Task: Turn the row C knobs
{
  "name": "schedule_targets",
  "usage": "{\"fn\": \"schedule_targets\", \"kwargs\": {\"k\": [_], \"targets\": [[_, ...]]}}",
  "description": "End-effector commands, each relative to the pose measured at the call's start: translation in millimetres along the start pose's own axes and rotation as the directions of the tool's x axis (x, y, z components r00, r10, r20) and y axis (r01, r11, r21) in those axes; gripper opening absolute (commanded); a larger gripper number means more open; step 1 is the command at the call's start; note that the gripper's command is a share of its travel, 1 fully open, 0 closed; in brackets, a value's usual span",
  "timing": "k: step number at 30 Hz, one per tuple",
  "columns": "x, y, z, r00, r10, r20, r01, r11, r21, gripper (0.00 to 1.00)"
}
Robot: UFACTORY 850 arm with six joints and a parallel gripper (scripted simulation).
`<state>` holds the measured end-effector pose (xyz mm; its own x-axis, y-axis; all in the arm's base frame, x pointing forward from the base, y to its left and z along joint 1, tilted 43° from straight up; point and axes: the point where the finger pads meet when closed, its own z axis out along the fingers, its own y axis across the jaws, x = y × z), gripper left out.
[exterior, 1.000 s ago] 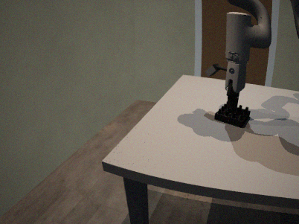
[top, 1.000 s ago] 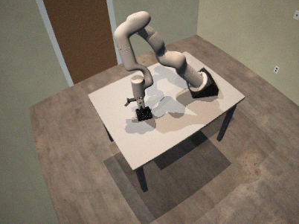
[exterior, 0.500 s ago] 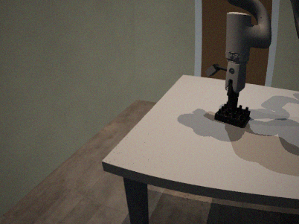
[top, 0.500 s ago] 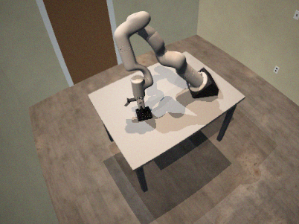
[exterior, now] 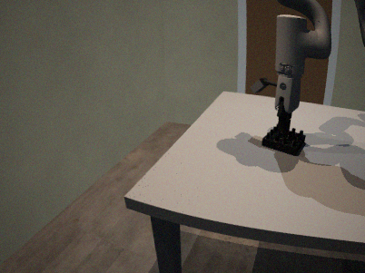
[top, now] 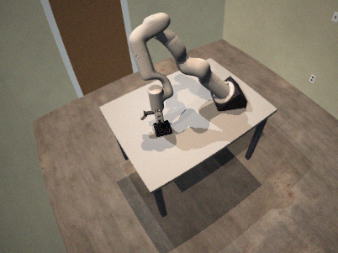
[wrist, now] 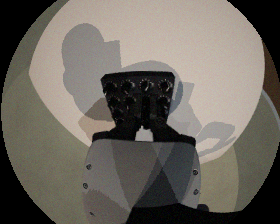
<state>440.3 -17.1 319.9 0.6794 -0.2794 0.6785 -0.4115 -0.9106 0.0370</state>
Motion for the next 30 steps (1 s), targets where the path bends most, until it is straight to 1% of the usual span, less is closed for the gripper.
{"fn": "schedule_targets", "kwargs": {"k": [1,16,24,30], "targets": [[0.5,-0.2,-0.3,1.000,0.000,-0.001,0.000,1.000,0.001,0.08],[0.5,-0.2,-0.3,1.000,-0.016,-0.001,0.016,1.000,0.001,0.08],[0.5,-0.2,-0.3,0.999,-0.049,-0.001,0.049,0.999,0.000,0.08],[0.5,-0.2,-0.3,0.994,-0.107,-0.001,0.107,0.994,0.000,0.08]]}}
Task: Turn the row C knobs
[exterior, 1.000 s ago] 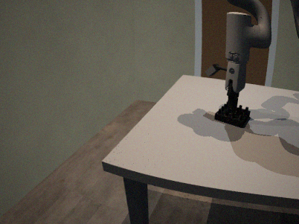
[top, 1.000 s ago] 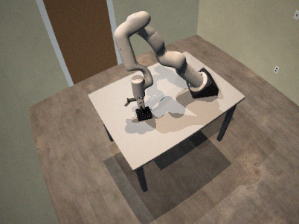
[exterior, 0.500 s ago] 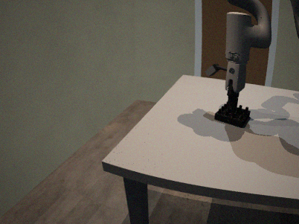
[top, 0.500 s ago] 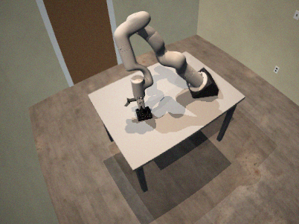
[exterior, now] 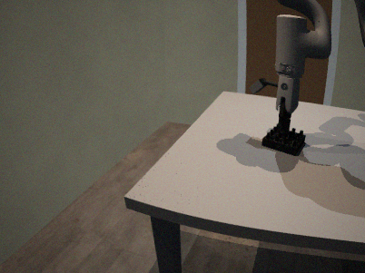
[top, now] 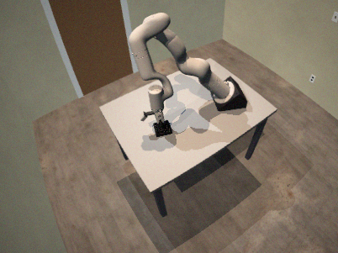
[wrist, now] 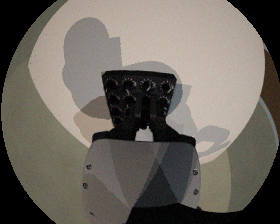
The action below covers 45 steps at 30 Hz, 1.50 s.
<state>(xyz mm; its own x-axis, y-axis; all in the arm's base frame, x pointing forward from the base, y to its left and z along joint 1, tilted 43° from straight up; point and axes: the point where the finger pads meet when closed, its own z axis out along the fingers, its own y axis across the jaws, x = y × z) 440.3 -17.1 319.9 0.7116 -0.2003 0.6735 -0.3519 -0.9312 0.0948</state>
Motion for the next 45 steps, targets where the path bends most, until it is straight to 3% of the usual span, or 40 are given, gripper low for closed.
{"fn": "schedule_targets", "kwargs": {"k": [1,14,28,43,45], "targets": [[0.5,-0.2,-0.3,0.999,-0.034,0.000,0.034,0.999,0.000,0.08],[0.5,-0.2,-0.3,0.977,-0.212,0.000,0.212,0.977,0.000,0.08],[0.5,-0.2,-0.3,0.882,-0.471,0.000,0.471,0.882,0.000,0.08],[0.5,-0.2,-0.3,0.629,-0.778,0.000,0.778,0.629,0.000,0.08],[0.5,-0.2,-0.3,0.629,-0.778,0.000,0.778,0.629,0.000,0.08]]}}
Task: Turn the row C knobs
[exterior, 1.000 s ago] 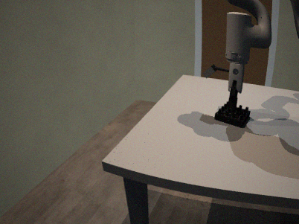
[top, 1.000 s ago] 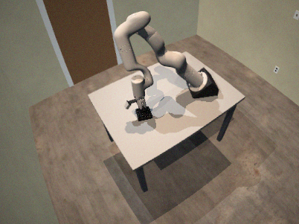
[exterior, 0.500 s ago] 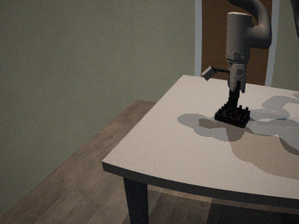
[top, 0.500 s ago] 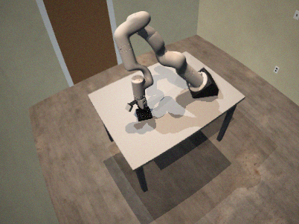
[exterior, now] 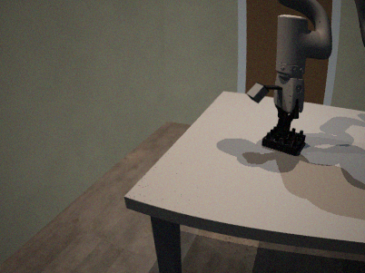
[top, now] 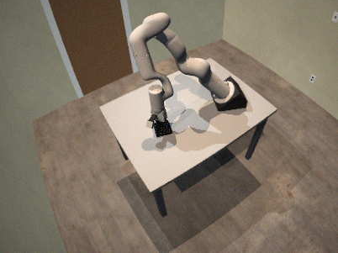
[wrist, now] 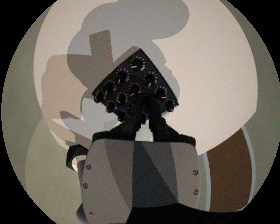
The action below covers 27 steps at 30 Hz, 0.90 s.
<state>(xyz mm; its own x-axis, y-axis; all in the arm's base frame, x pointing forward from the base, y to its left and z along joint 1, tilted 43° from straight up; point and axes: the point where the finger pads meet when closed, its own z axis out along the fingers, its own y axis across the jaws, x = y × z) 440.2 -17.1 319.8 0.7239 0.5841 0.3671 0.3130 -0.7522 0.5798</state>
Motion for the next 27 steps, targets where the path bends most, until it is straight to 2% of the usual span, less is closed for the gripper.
{"fn": "schedule_targets", "kwargs": {"k": [1,15,17,27], "targets": [[0.5,0.3,-0.3,0.999,-0.048,0.006,0.048,0.999,0.006,0.08],[0.5,0.3,-0.3,0.928,-0.374,0.004,0.374,0.928,0.008,0.08],[0.5,0.3,-0.3,0.928,-0.374,0.004,0.374,0.928,0.008,0.08],[0.5,0.3,-0.3,0.849,-0.528,0.002,0.528,0.849,0.008,0.08]]}}
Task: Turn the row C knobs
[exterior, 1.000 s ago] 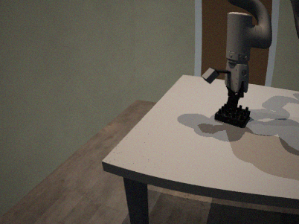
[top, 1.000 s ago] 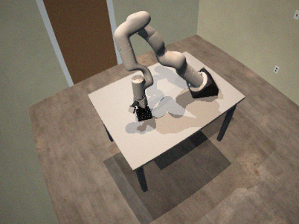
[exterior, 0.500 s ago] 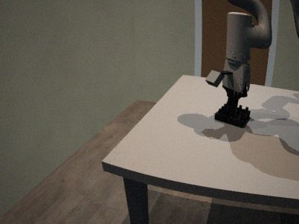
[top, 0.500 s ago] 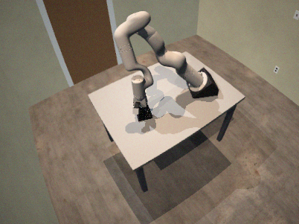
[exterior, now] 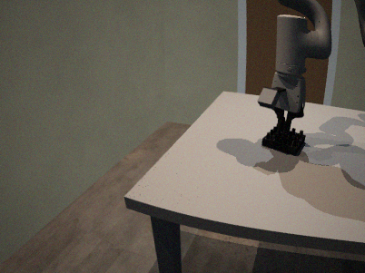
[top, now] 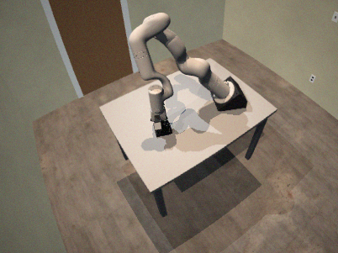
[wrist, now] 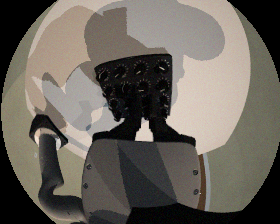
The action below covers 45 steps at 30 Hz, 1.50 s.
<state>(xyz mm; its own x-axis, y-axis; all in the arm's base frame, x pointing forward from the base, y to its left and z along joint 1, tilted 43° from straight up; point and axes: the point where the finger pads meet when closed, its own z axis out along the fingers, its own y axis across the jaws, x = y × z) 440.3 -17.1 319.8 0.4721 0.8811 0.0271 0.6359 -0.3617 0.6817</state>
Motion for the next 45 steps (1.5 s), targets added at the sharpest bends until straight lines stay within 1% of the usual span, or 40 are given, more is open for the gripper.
{"fn": "schedule_targets", "kwargs": {"k": [1,5,18,42,43,45], "targets": [[0.2,0.5,-0.3,0.999,-0.048,0.001,0.048,0.999,0.003,0.08],[0.2,0.5,-0.3,0.996,-0.095,0.000,0.095,0.996,0.003,0.08],[0.2,0.5,-0.3,0.986,-0.167,0.000,0.167,0.986,0.003,0.08],[0.2,0.5,-0.3,0.984,-0.179,0.000,0.179,0.984,0.003,0.08],[0.2,0.5,-0.3,0.984,-0.179,0.000,0.179,0.984,0.003,0.19],[0.2,0.5,-0.3,0.984,-0.179,0.000,0.179,0.984,0.003,0.19]]}}
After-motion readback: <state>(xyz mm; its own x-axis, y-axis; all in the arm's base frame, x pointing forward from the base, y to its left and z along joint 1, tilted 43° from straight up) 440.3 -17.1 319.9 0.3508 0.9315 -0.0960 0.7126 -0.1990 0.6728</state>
